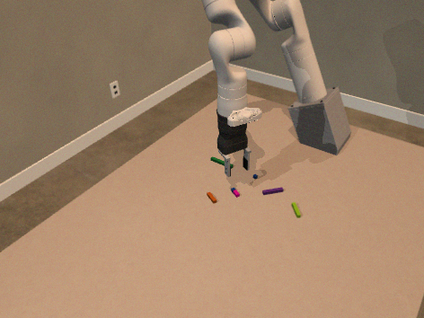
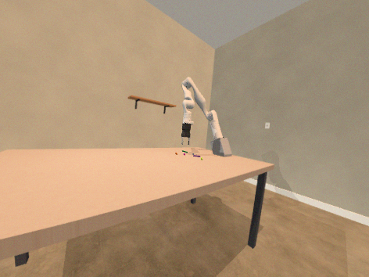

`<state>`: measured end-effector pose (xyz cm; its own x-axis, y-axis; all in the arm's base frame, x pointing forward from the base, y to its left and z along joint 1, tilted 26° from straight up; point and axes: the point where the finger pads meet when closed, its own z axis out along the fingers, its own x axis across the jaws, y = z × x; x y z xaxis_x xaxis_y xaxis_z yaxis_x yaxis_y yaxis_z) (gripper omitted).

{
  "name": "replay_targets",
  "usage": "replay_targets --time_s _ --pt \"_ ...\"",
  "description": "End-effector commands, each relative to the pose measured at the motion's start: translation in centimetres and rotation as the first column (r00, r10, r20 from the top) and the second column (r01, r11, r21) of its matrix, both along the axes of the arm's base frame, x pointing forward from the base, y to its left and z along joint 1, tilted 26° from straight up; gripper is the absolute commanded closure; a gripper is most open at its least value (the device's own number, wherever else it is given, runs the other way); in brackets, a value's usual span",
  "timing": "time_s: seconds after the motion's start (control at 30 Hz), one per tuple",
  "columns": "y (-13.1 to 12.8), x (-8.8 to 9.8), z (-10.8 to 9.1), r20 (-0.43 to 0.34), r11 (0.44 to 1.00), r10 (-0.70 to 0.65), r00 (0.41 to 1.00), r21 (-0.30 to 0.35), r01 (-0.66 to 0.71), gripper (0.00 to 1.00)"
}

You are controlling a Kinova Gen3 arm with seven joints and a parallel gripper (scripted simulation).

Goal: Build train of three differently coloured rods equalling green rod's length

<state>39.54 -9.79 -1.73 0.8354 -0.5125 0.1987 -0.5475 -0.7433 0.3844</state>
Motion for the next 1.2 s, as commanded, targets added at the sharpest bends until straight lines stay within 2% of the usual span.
replay_targets --time_s 0.0,0.27,0.5,0.57,0.9,1.17 --pt "0.1 0.1 0.0 0.002 1.0 0.001 1.0 0.0 -0.001 0.0" --pt "2.0 0.3 -1.1 0.02 0.999 -0.036 0.999 0.003 0.036 0.0" --pt "6.7 0.2 -3.9 0.061 0.992 -0.126 0.99 0.007 0.126 0.0" --pt "6.7 0.2 -3.9 0.061 0.992 -0.126 0.99 0.007 0.126 0.0" --pt "13.0 -1.4 -8.0 0.125 0.966 -0.258 0.958 0.006 0.259 0.0" --pt "14.5 -2.1 -9.0 0.142 0.956 -0.29 0.946 0.005 0.293 0.0"
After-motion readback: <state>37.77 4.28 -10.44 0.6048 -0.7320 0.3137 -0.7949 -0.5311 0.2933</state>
